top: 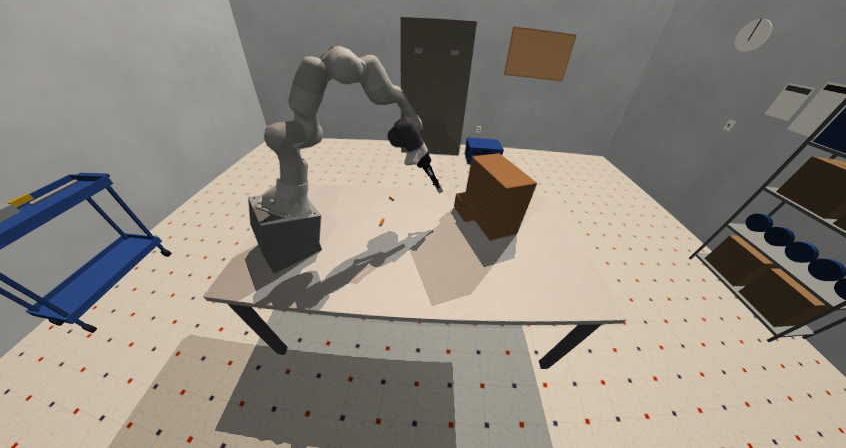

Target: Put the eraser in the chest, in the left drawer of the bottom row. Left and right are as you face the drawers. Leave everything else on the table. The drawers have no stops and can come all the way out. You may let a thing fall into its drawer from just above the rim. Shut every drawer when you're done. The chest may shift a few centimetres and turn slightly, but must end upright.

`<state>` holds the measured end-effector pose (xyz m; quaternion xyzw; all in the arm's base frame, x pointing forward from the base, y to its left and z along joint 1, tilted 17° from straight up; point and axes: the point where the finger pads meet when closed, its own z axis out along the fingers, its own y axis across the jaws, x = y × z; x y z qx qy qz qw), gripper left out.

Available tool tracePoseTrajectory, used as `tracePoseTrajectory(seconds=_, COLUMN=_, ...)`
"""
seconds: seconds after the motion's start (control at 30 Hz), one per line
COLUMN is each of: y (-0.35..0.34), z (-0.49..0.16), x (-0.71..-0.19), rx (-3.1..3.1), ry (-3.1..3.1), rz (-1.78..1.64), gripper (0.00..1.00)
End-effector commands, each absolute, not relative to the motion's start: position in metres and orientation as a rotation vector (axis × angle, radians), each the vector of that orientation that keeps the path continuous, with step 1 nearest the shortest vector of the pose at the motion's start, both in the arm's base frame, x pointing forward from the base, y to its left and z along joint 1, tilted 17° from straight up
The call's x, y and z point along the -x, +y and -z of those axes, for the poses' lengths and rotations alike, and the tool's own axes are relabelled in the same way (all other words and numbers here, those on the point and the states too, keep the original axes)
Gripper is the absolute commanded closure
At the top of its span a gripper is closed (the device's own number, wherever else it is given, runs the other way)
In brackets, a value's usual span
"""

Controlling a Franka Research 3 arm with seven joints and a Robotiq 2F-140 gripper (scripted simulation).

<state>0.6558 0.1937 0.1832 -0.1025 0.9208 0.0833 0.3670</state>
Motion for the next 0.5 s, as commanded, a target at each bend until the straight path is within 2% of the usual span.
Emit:
tracePoseTrajectory(seconds=0.0, y=0.192, z=-0.178, x=-0.661, rx=0.274, ry=2.093, rz=-0.317, gripper=0.9)
tracePoseTrajectory(seconds=0.47, y=0.217, z=-0.115, x=-0.709, rx=0.275, ry=2.077, rz=-0.324, gripper=0.9)
